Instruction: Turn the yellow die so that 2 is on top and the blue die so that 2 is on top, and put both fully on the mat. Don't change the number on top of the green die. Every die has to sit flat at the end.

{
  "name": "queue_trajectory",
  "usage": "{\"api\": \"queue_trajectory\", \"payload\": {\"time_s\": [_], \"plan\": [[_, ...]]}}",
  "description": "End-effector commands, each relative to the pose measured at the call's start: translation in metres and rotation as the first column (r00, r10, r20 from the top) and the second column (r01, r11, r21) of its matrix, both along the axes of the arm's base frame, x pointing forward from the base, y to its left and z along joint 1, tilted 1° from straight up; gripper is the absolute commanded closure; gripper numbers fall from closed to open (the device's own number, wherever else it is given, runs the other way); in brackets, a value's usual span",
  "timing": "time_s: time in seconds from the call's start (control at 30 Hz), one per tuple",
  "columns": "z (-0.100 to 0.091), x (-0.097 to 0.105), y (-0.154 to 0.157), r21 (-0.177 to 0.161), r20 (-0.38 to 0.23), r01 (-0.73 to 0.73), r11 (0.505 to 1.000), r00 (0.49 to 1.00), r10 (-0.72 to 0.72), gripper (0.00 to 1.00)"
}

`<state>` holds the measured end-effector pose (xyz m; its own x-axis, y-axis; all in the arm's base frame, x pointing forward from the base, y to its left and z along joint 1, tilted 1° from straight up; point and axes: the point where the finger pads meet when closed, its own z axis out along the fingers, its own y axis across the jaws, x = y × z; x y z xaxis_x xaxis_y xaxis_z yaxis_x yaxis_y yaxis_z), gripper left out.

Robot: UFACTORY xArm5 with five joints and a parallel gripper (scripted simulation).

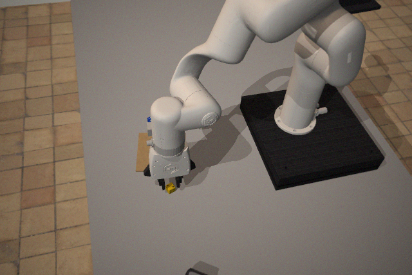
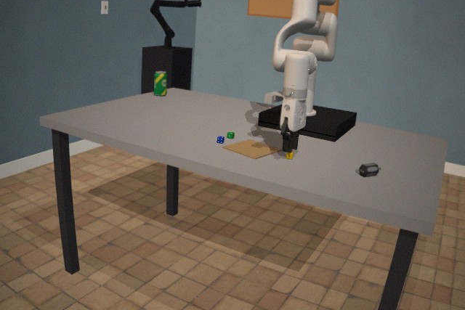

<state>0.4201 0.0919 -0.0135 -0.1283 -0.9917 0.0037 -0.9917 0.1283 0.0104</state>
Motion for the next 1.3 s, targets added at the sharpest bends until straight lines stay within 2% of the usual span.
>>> {"api": "queue_trajectory", "payload": {"time_s": [0.0, 0.77, 1.27], "plan": [[0.001, 0.001, 0.000, 0.001, 0.003, 0.000, 1.000, 1.000, 0.000, 0.64], [-0.022, 0.001, 0.000, 0.001, 0.003, 0.000, 1.000, 1.000, 0.000, 0.64], [-0.023, 0.001, 0.000, 0.001, 0.003, 0.000, 1.000, 1.000, 0.000, 0.64]]}}
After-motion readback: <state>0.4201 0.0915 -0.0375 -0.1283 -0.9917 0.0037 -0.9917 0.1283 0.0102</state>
